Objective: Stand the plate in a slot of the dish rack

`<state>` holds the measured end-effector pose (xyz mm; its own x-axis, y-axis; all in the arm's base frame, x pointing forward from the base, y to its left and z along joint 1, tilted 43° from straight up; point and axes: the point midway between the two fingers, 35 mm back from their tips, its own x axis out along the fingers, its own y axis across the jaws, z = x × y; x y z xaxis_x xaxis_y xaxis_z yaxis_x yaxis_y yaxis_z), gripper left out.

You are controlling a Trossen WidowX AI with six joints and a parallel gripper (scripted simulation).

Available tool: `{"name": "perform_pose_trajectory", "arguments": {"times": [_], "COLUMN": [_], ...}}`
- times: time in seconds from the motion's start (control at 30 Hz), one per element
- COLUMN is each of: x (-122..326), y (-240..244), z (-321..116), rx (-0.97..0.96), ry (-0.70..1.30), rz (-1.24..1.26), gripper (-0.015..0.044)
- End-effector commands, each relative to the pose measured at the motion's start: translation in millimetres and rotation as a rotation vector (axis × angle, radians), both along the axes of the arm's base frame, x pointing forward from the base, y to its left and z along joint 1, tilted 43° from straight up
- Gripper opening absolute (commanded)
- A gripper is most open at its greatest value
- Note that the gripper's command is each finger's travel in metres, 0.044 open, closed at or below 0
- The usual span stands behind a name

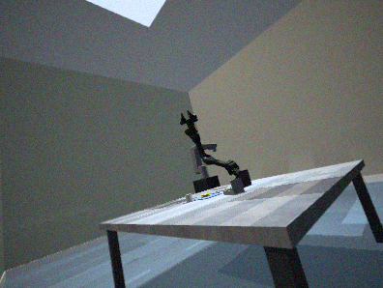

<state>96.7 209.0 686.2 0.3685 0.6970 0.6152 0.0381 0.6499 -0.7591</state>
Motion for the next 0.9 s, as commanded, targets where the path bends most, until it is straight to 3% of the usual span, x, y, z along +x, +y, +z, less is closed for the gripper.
{"name": "perform_pose_trajectory", "arguments": {"times": [0.0, 0.5, 0.87], "x": [21, 91, 154], "y": [15, 30, 33], "z": [-17, -70, -134], "rx": [-0.041, -0.151, -0.215], "ry": [0.073, 0.256, 0.506], "rz": [-0.034, -0.195, -0.318], "gripper": [0.0400, 0.0400, 0.0400]}}
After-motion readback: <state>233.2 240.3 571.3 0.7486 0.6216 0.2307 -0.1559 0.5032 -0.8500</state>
